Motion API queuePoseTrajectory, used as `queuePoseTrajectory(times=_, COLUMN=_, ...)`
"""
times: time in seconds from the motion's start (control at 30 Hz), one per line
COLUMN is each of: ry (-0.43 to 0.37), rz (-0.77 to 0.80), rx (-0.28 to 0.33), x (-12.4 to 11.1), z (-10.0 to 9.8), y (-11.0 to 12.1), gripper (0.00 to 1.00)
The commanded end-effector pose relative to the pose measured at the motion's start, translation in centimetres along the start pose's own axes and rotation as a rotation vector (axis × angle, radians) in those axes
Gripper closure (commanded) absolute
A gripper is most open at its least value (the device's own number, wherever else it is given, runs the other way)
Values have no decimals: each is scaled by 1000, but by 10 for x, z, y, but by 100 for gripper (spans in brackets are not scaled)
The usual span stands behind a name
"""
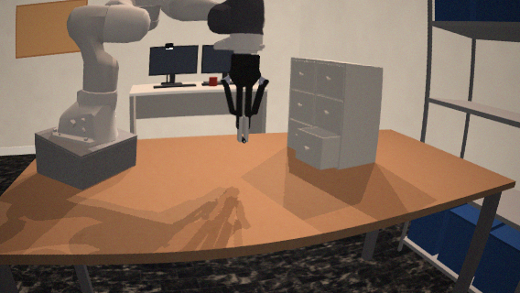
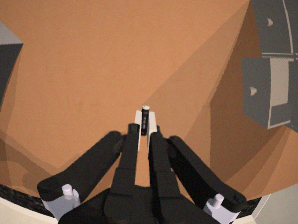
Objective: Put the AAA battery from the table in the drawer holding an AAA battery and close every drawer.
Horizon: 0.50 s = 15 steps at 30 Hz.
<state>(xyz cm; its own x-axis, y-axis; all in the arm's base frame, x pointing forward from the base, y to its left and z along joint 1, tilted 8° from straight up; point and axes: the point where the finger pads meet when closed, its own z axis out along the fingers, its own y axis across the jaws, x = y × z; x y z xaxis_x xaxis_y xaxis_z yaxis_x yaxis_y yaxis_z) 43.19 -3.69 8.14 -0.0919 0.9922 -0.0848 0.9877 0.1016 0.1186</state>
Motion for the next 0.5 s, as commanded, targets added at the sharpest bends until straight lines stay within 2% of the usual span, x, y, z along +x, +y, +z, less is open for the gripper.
queuePoseTrajectory(times=0.0, ry=4, rz=-234, rx=5, x=2, z=1, y=9, gripper=97)
queuePoseTrajectory(times=0.13, ry=4, rz=-234, rx=5, x=2, z=1, y=9, gripper=97)
queuePoseTrajectory(times=0.17, ry=4, rz=-341, rx=6, x=2, z=1, y=14, gripper=97)
queuePoseTrajectory(times=0.33, ry=4, rz=-341, rx=6, x=2, z=1, y=14, gripper=97)
queuePoseTrajectory(times=0.37, ry=5, rz=-462, rx=7, x=3, z=1, y=20, gripper=97)
queuePoseTrajectory(times=0.47, ry=5, rz=-462, rx=7, x=3, z=1, y=20, gripper=97)
